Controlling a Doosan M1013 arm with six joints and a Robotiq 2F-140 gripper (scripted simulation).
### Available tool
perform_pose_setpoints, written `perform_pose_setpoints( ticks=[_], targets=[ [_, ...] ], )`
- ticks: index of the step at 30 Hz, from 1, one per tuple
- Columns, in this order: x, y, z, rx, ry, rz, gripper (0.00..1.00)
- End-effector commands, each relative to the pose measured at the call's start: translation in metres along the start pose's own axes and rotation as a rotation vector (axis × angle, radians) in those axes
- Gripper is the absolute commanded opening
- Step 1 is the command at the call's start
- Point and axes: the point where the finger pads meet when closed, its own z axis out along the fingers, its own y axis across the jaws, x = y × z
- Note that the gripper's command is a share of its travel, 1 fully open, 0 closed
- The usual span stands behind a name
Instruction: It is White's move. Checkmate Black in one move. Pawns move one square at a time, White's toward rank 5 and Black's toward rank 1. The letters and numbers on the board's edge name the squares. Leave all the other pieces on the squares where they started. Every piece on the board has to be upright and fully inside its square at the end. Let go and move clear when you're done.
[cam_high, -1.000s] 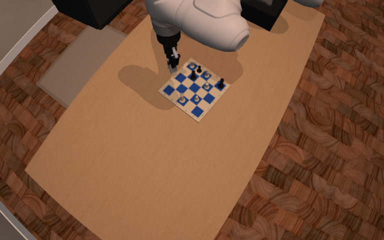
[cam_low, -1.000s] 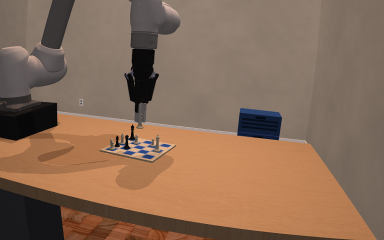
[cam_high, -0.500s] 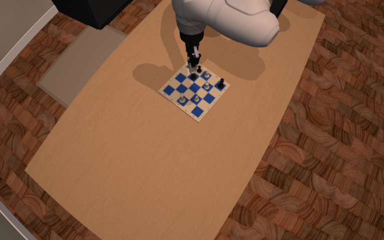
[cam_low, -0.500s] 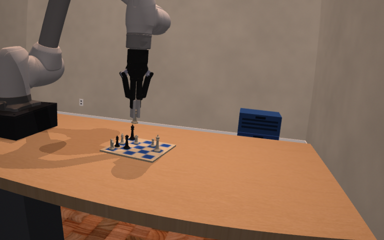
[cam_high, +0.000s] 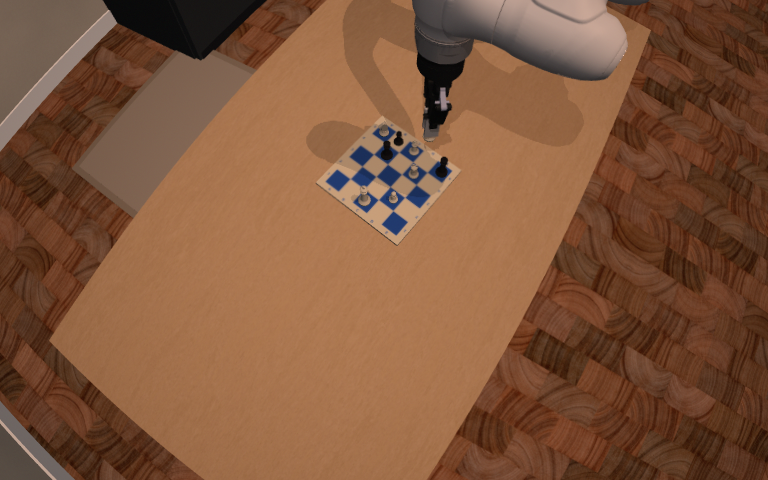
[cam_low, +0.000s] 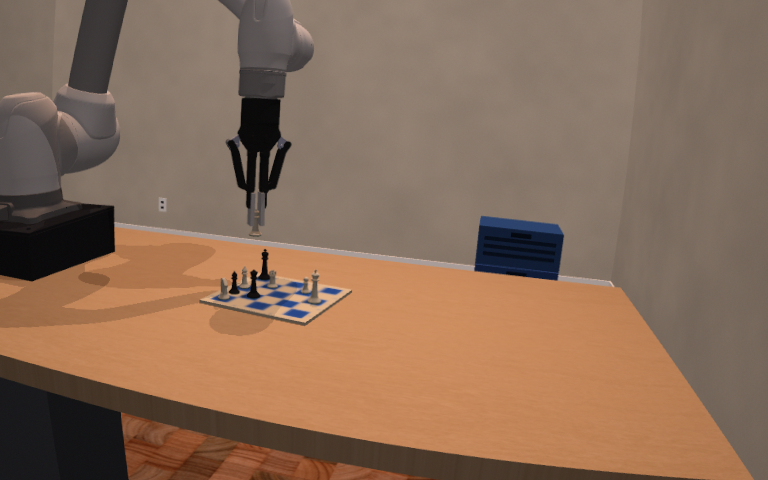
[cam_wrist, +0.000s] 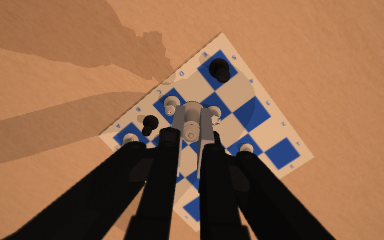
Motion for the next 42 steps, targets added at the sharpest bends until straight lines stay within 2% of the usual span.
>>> perform_pose_setpoints(
  ticks=[1, 11, 26, 28, 35, 42],
  targets=[
    [0.000, 0.000, 0.000, 0.000, 0.000, 0.000, 0.00],
    [0.000, 0.000, 0.008, 0.000, 0.000, 0.000, 0.00],
    [0.001, 0.001, 0.073, 0.000, 0.000, 0.000, 0.00],
    [0.001, 0.001, 0.073, 0.000, 0.000, 0.000, 0.00],
    [0.001, 0.001, 0.093, 0.000, 0.000, 0.000, 0.00],
    [0.001, 0.001, 0.096, 0.000, 0.000, 0.000, 0.00]
  ],
)
